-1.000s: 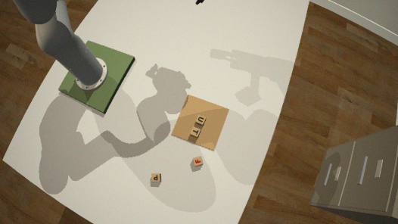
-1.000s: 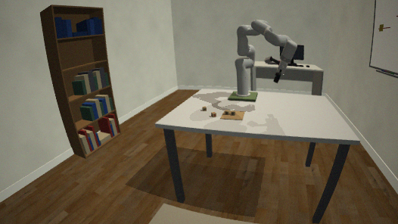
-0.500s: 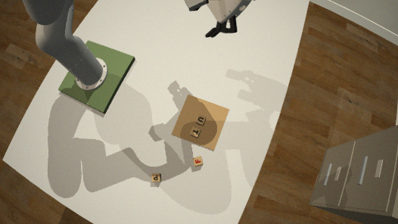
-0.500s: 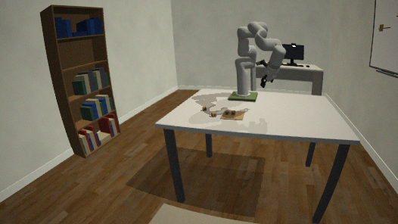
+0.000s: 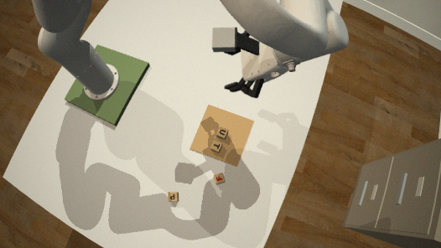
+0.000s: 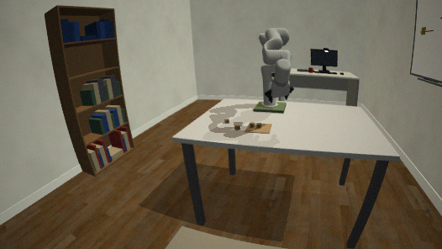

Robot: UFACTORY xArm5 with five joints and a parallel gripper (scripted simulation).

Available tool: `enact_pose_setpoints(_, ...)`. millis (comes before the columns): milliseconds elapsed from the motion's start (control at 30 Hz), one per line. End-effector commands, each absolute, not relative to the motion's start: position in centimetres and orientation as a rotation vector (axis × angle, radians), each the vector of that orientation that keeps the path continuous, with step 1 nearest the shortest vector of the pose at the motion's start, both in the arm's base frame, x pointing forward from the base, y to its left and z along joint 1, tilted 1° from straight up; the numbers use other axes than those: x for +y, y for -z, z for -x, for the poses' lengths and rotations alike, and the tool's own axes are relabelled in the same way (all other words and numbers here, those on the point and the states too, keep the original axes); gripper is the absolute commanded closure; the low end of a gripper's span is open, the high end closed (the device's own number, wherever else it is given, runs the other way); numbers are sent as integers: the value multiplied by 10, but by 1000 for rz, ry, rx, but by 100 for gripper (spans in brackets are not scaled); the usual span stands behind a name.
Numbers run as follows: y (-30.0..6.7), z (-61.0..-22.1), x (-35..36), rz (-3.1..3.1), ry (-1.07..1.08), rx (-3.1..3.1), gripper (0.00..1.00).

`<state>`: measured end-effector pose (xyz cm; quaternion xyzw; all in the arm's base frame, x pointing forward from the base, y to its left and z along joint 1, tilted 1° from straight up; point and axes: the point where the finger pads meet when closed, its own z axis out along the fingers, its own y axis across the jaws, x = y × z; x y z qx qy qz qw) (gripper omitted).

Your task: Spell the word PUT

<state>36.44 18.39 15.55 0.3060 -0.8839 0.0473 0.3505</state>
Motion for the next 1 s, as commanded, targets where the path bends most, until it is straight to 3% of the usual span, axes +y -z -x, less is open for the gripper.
enact_pose_setpoints(0,-149,-384,156,-618,-118,-2315,0)
enact_pose_setpoints(367,-129,-410,86,-236,-105,-2318,0)
enact_pose_setpoints(967,-127,-412,80,-205,-104,-2315,0)
